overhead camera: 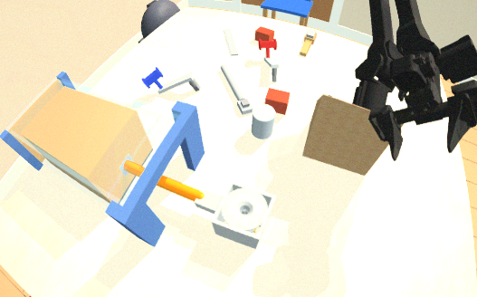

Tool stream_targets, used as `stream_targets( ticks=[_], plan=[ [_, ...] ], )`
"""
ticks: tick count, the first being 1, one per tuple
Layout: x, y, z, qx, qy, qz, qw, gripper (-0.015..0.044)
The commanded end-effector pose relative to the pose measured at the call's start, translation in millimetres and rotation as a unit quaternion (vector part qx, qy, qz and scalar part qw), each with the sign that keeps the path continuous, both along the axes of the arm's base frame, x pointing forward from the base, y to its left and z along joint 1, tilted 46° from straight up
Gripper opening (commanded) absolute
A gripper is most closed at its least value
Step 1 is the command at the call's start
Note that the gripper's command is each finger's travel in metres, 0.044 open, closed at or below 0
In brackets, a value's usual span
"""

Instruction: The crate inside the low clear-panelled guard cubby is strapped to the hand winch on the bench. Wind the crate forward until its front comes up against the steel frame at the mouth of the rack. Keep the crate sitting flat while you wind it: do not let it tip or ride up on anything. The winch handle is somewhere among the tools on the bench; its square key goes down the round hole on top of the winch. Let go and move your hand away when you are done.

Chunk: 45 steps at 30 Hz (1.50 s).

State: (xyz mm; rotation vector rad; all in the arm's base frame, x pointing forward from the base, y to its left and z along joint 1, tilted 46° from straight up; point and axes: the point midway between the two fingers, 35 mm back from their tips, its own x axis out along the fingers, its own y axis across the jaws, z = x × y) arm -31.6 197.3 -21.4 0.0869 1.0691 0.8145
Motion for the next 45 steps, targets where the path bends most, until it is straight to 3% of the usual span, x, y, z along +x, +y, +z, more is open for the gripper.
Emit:
stream_targets(
  ticks=[1,12,21,34,45],
  plan=[
    [1.3,1.0,0.5,0.000,-0.001,-0.003,1.000,0.0426],
    [106.3,34.4,37.0,-0.045,-0.066,-0.213,0.974,0.0440],
    [215.5,7.6,74.2,-0.112,-0.100,-0.382,0.912,0.0440],
    [336.2,-132.0,134.5,-0.226,-0.097,-0.592,0.767,0.0440],
    [345.7,-293.5,188.5,-0.324,-0.032,-0.716,0.617,0.0440]
  ],
)
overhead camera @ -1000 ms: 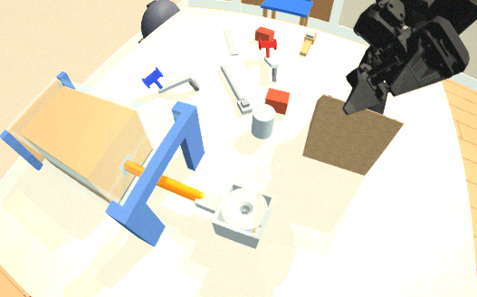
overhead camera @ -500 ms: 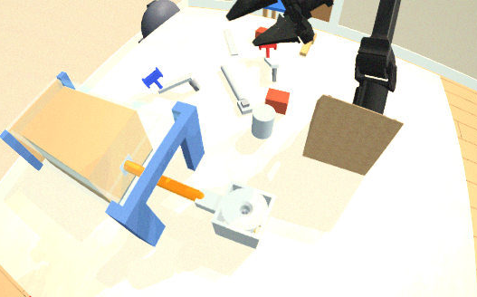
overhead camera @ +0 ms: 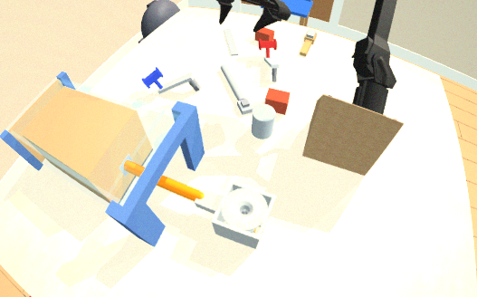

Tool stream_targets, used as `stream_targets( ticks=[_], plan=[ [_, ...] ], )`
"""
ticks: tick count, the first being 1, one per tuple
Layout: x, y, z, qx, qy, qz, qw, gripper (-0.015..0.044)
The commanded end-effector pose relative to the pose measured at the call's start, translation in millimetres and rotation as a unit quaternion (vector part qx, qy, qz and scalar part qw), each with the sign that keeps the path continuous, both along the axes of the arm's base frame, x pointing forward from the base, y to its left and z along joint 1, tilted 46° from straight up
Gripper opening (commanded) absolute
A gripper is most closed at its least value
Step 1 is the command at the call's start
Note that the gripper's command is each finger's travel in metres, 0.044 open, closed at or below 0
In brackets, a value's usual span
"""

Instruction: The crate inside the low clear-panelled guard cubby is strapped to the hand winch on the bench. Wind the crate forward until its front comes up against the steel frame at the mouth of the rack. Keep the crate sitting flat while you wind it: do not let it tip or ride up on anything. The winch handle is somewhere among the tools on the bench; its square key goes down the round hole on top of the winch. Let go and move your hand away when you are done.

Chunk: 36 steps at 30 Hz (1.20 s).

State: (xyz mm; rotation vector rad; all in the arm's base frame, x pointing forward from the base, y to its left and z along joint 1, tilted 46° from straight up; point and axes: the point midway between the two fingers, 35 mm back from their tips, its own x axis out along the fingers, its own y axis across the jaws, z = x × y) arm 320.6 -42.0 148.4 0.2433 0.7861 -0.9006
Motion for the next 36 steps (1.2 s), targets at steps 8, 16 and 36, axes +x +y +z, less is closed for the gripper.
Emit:
stream_targets(
  ticks=[8,16,36],
  plan=[
    [-52.0,-156.4,55.6,-0.034,0.081,-0.203,0.975,0.0440],
    [-53.2,-160.3,57.8,-0.034,0.083,-0.208,0.974,0.0440],
    [-55.2,-234.2,-1.6,-0.037,0.082,-0.208,0.974,0.0440]
  ],
)
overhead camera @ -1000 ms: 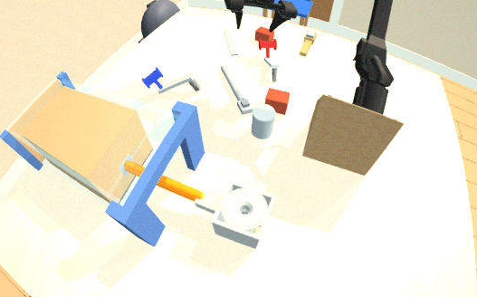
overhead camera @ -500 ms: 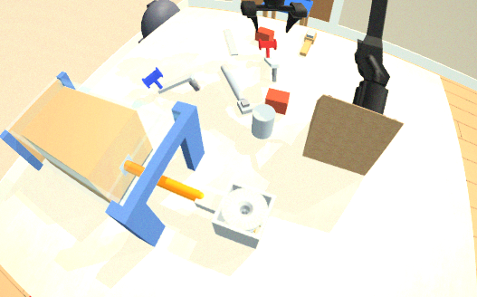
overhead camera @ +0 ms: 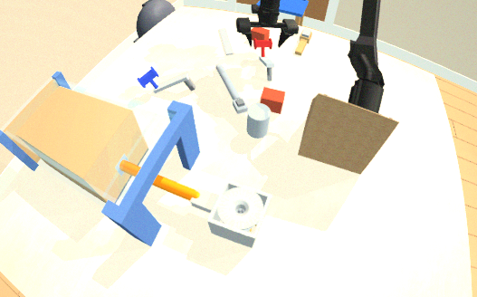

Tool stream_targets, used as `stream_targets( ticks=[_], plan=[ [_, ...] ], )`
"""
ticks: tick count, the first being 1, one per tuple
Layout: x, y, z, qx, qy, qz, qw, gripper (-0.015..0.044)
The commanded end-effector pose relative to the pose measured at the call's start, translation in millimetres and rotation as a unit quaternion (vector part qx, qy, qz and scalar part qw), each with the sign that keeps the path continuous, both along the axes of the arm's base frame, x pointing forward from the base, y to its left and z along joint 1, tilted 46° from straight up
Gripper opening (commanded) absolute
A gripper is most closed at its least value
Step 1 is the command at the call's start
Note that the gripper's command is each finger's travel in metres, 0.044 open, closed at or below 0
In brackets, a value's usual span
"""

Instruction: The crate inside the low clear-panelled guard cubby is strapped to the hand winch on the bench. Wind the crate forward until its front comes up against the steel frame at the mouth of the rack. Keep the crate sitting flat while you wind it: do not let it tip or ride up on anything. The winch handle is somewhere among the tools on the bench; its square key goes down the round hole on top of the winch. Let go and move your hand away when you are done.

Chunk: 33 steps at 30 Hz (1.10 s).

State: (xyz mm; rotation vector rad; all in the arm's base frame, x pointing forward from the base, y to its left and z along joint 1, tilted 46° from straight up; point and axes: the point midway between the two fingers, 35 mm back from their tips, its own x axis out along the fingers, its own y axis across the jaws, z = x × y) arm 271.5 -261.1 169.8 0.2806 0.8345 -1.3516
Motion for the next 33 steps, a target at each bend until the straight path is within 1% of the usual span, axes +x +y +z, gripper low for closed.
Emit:
stream_targets(
  ticks=[1,7,12,33],
  plan=[
    [-6.1,-15.2,-23.0,0.008,0.014,-0.002,1.000,0.0440],
    [-5.4,-15.6,-23.8,0.008,0.014,-0.002,1.000,0.0440],
    [-6.2,-29.4,-36.4,0.007,0.015,-0.002,1.000,0.0440],
    [-6.8,-41.0,-47.1,0.007,0.015,-0.002,1.000,0.0440]
  ],
)
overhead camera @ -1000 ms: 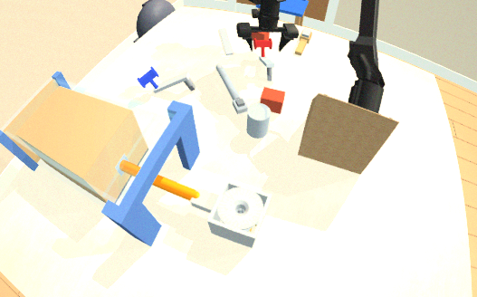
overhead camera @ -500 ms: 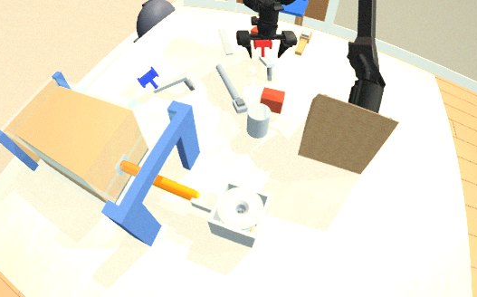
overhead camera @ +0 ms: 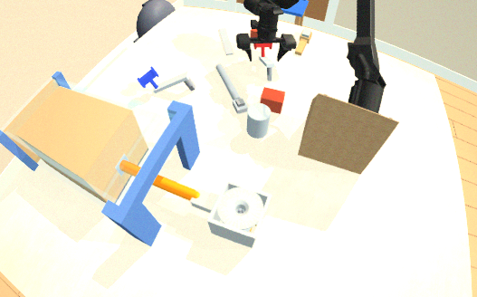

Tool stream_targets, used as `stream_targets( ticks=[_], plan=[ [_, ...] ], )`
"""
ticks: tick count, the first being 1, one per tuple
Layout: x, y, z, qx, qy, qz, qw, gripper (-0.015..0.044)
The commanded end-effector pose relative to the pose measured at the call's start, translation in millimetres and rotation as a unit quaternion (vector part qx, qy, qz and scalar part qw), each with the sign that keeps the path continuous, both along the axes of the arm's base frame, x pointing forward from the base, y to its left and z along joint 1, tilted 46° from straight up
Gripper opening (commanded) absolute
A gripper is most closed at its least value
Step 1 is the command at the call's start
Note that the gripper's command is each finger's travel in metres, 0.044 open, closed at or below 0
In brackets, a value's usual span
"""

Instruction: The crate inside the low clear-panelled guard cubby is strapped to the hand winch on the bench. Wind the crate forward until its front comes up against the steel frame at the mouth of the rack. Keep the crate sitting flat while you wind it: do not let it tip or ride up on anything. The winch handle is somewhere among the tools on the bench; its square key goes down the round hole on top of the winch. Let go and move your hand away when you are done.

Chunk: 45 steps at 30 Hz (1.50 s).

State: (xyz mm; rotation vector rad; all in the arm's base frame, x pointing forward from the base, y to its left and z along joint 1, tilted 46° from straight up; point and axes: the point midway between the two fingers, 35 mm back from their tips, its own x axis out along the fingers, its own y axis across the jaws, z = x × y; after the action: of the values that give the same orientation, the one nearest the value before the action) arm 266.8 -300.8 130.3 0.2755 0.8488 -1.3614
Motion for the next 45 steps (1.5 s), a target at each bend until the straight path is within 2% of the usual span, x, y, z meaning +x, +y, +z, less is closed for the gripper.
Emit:
stream_targets(
  ticks=[1,3,15,26,28,32,41,45],
  plan=[
    [-2.1,-1.2,-7.6,0.006,0.007,0.001,1.000,0.0440],
    [-2.1,-1.2,-7.6,0.006,0.007,0.001,1.000,0.0440],
    [-0.5,-1.2,-1.9,0.001,0.001,0.000,1.000,0.0125],
    [-0.5,-1.2,-1.9,0.001,0.001,0.000,1.000,0.0052],
    [-0.5,-1.2,-1.9,0.001,0.001,0.000,1.000,0.0000],
    [-0.7,1.5,-1.2,0.001,0.001,-0.001,1.000,0.0000],
    [-43.6,121.4,32.7,0.012,0.004,-0.002,1.000,0.0000],
    [-43.6,121.4,32.7,0.012,0.004,-0.002,1.000,0.0000]
  ],
)
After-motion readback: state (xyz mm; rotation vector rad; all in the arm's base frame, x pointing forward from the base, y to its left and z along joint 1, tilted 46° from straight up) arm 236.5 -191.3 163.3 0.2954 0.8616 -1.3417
